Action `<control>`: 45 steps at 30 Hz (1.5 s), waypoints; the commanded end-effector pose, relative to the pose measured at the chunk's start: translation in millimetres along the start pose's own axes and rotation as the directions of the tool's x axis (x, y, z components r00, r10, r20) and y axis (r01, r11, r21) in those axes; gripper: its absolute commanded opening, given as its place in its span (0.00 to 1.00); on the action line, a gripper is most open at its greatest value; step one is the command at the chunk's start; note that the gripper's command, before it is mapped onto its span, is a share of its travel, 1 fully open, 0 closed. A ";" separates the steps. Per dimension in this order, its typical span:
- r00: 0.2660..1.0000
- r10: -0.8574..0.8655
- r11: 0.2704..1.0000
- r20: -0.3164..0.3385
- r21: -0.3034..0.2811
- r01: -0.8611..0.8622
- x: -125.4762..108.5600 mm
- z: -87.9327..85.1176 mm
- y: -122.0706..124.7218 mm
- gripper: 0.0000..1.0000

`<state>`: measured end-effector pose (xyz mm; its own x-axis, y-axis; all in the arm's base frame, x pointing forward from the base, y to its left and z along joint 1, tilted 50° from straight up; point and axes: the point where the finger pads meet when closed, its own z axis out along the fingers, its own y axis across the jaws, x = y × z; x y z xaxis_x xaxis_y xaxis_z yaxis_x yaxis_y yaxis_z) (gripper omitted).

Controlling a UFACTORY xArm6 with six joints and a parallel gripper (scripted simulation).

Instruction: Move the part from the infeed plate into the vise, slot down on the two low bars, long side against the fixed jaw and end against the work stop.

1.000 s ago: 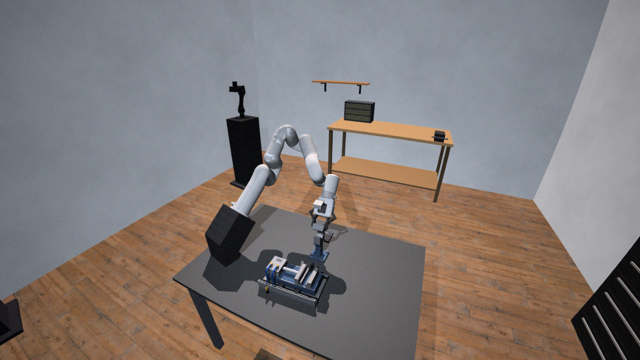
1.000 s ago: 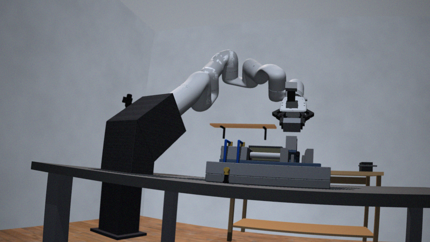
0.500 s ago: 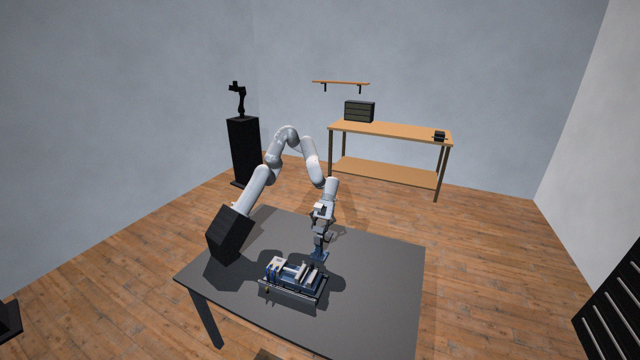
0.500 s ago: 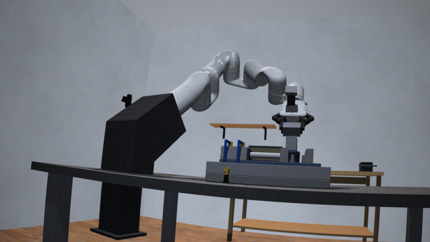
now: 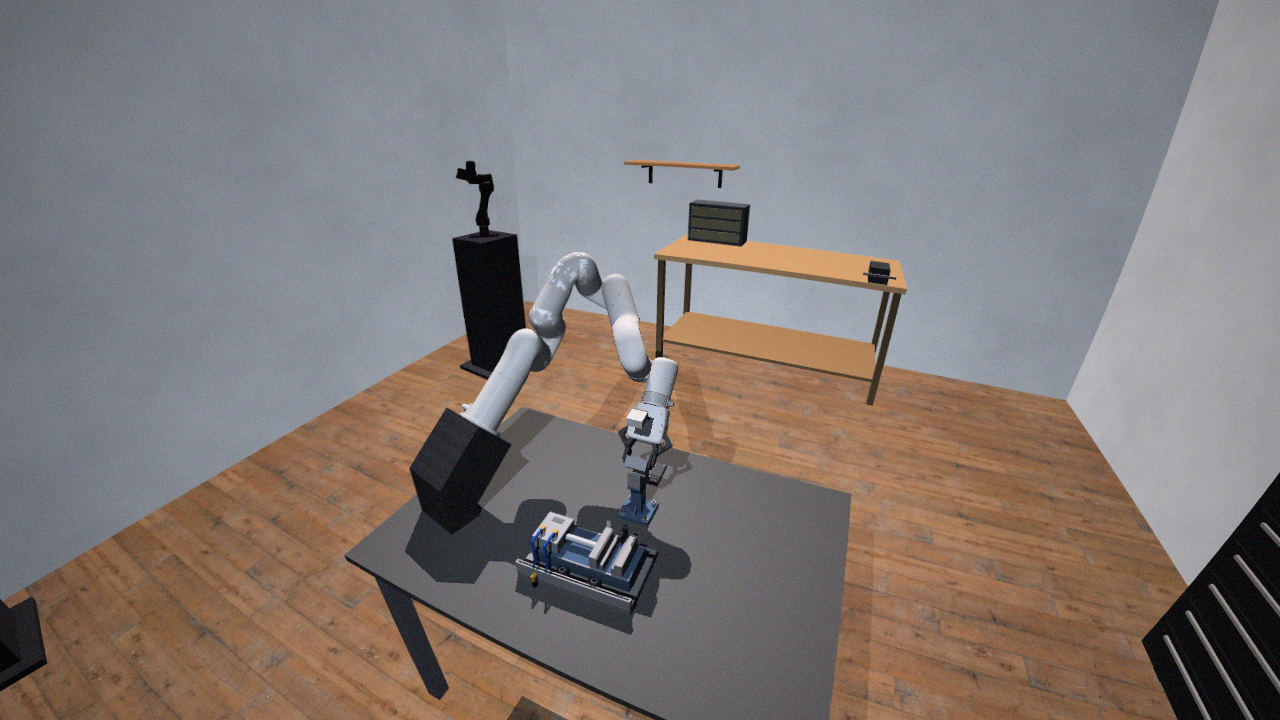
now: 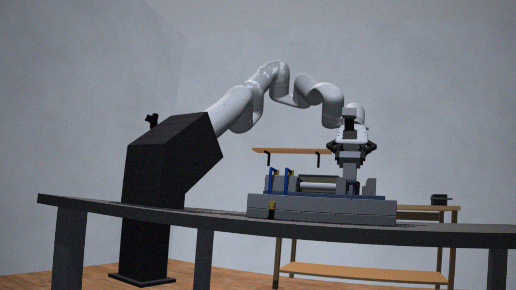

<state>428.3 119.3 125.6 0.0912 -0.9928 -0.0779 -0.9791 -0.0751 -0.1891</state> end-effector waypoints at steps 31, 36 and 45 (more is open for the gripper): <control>1.000 0.001 1.000 0.000 0.003 -0.001 -9.8 9.4 -1.1 0.00; 1.000 0.001 1.000 0.000 0.003 -0.001 -9.9 9.4 -1.1 0.00; 1.000 0.001 1.000 0.000 0.003 -0.001 -9.9 9.4 -1.1 0.00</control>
<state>429.3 130.4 116.4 0.0912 -0.9928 -0.0777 -0.9791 -0.0751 -0.1891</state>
